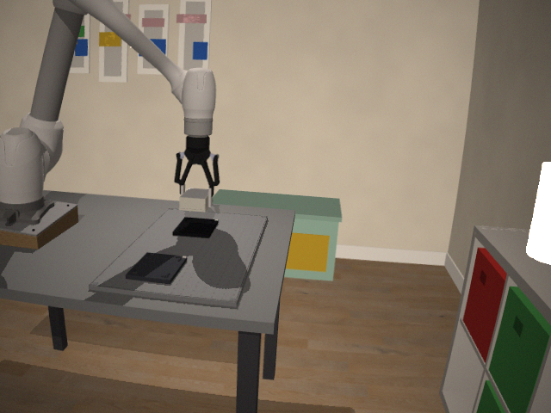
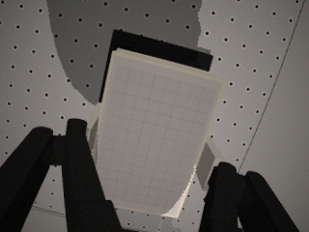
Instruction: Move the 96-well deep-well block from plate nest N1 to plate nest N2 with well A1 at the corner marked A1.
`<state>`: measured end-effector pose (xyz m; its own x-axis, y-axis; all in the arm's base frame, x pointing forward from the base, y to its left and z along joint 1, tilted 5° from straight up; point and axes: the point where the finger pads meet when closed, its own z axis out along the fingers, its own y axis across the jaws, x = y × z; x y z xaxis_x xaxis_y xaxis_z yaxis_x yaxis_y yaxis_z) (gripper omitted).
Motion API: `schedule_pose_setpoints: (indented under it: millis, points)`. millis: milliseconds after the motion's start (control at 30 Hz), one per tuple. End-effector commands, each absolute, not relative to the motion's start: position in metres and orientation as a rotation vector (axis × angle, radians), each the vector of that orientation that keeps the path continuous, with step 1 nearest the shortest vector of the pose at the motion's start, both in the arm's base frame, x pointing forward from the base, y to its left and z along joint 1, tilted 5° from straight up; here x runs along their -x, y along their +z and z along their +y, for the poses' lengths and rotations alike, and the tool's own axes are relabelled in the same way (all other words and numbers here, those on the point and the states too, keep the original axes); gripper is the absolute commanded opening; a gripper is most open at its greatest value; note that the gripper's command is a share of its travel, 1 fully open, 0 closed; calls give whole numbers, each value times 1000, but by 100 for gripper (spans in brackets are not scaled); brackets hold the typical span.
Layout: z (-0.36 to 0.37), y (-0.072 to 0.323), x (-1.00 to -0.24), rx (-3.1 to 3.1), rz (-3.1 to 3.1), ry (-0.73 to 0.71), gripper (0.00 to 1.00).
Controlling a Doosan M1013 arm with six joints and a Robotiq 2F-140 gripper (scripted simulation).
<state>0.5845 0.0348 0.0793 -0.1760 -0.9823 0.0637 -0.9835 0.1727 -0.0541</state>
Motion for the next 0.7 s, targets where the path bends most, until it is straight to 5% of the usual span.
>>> schedule_pose_setpoints:
  millis: [0, 667]
  points:
    - [35, 80, -584, -2008, -2395, 129, 0]
    - [28, 80, -583, -1973, -2425, 129, 0]
